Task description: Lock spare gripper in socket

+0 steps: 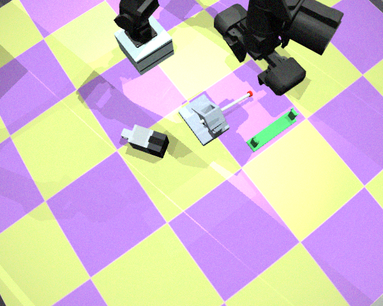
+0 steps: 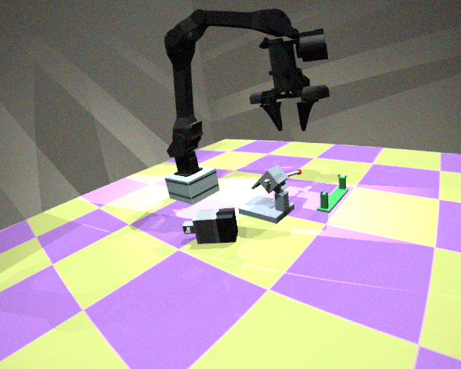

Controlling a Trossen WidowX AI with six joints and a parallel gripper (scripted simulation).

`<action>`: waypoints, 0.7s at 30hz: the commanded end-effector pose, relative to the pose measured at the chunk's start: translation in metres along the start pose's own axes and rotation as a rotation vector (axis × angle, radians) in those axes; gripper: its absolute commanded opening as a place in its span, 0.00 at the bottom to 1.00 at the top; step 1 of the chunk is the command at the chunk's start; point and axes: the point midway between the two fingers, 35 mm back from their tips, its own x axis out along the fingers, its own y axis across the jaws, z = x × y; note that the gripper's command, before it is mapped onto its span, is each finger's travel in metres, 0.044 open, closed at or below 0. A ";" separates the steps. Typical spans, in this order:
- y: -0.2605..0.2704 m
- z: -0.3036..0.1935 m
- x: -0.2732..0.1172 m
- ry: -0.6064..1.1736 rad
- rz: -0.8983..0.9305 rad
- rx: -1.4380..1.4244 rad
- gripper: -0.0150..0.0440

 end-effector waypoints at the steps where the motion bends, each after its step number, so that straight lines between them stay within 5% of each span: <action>1: 0.001 0.000 0.022 0.001 0.021 0.006 0.76; 6: 0.001 -0.004 0.068 0.003 0.022 0.003 0.76; 21: -0.001 -0.005 0.087 0.004 0.022 0.002 0.76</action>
